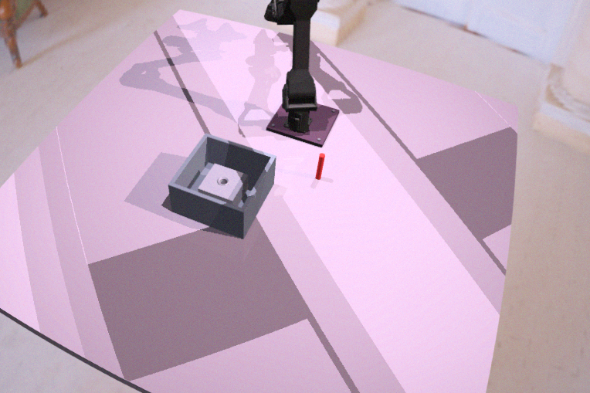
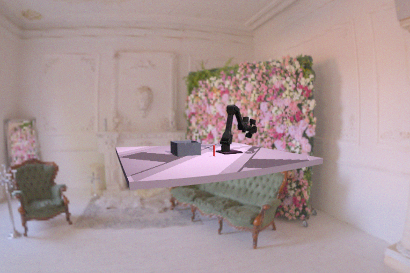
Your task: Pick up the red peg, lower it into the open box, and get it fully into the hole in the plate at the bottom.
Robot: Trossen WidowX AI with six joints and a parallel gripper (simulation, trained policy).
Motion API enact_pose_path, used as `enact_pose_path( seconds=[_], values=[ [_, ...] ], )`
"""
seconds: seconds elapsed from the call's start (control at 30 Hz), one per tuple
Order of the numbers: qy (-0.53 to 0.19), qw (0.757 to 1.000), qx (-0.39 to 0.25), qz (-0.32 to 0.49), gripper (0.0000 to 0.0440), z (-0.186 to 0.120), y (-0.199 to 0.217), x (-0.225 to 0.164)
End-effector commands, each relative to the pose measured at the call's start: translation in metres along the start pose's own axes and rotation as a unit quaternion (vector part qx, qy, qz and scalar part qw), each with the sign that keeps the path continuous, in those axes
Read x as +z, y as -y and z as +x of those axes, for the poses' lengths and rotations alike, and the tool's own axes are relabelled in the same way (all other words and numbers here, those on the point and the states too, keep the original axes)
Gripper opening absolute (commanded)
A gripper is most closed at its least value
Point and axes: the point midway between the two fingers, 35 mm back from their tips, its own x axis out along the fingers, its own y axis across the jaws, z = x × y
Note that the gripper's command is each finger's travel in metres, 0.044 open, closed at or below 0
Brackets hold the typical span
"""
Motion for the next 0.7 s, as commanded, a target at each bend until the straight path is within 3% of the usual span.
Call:
enact_pose_path(
  seconds=[0.0, 0.07, 0.3, 0.67],
  values=[
    [-0.007, 1.000, -0.002, -0.006, 0.0418, -0.001, 0.002, -0.007],
    [-0.022, 0.999, -0.011, -0.020, 0.0440, -0.004, 0.010, -0.025],
    [-0.091, 0.990, -0.069, -0.086, 0.0440, -0.029, 0.050, -0.116],
    [-0.207, 0.948, -0.121, -0.207, 0.0440, -0.110, 0.095, -0.249]
  ],
)
